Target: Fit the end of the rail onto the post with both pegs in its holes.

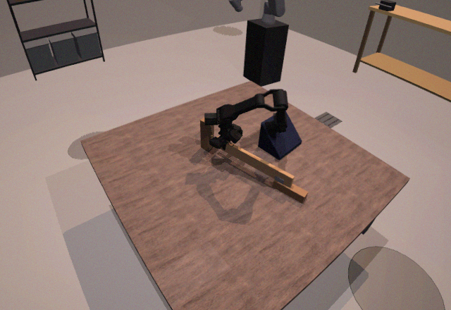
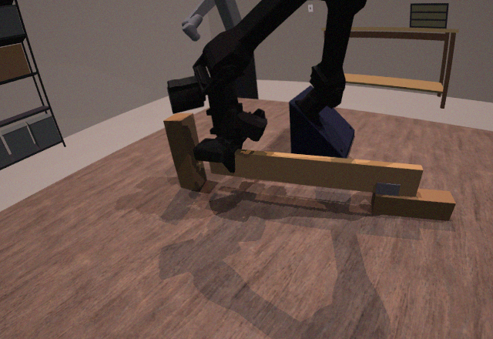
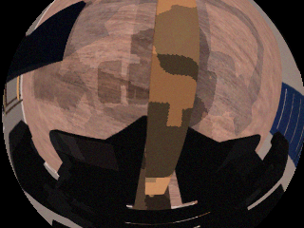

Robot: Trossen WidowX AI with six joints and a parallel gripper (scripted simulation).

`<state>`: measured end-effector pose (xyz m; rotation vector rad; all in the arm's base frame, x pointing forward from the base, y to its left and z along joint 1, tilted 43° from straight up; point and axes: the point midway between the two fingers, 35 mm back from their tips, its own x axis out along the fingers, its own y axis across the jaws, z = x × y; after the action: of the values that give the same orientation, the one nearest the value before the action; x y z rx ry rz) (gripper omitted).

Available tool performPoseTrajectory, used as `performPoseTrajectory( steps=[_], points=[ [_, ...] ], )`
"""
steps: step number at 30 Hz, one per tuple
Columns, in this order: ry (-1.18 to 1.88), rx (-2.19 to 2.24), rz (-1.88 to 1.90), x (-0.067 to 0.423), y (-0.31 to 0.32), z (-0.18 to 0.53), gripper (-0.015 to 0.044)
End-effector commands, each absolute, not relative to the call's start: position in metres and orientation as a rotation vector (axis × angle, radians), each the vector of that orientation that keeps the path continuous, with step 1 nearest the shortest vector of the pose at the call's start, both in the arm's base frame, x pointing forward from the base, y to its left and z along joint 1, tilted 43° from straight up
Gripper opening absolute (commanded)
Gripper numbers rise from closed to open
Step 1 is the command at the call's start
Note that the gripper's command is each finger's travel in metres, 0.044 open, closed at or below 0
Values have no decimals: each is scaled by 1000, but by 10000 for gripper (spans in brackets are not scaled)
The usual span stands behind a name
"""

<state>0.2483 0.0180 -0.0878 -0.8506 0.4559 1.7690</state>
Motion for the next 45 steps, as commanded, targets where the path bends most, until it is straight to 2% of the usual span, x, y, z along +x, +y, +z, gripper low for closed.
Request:
performPoseTrajectory(
  steps=[1,45],
  points=[
    [454,-861,1758,253,14,-88,0],
    [454,-862,1758,256,6,-96,0]
  ],
)
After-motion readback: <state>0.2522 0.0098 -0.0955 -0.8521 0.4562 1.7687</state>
